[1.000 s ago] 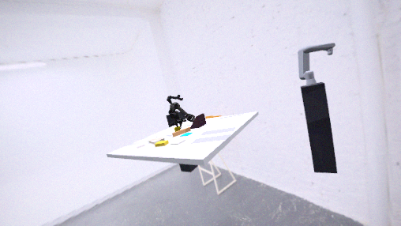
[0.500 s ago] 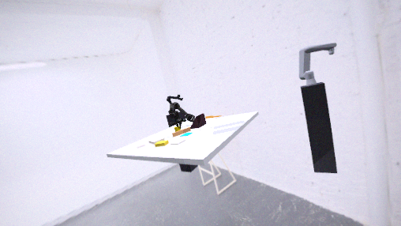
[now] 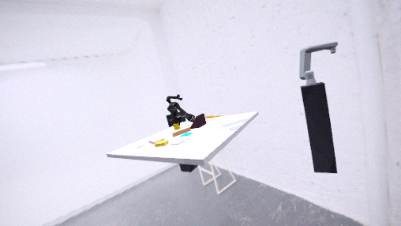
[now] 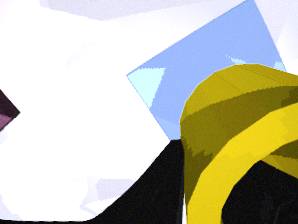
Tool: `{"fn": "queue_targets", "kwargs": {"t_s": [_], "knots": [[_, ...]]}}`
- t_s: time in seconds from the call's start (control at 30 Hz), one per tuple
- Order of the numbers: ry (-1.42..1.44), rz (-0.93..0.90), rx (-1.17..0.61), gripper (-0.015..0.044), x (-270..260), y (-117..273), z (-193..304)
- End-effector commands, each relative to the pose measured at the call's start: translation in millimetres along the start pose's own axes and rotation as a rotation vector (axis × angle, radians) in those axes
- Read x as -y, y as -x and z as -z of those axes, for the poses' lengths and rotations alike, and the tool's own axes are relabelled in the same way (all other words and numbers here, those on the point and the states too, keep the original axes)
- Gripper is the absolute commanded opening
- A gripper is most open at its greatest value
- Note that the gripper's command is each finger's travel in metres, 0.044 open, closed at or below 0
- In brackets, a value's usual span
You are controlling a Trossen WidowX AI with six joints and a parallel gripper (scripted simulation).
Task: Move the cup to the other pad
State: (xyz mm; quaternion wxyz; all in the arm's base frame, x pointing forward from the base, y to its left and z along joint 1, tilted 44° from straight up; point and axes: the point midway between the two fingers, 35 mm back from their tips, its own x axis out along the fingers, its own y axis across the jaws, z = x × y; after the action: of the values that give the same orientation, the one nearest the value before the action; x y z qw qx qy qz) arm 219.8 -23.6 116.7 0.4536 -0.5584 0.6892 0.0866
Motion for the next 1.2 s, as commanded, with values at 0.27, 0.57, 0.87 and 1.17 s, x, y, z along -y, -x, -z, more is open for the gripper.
{"fn": "queue_targets", "kwargs": {"t_s": [0.27, 0.57, 0.87, 1.17], "knots": [[-0.005, 0.003, 0.0, 0.0, -0.9, 28.2, 0.0], [0.002, 0.004, -0.002, 0.0, -0.9, 23.7, 0.0], [0.002, 0.004, -0.001, 0.0, -1.0, 23.8, -2.0], [-0.002, 0.003, 0.001, 0.0, -2.7, 24.1, -18.7]]}}
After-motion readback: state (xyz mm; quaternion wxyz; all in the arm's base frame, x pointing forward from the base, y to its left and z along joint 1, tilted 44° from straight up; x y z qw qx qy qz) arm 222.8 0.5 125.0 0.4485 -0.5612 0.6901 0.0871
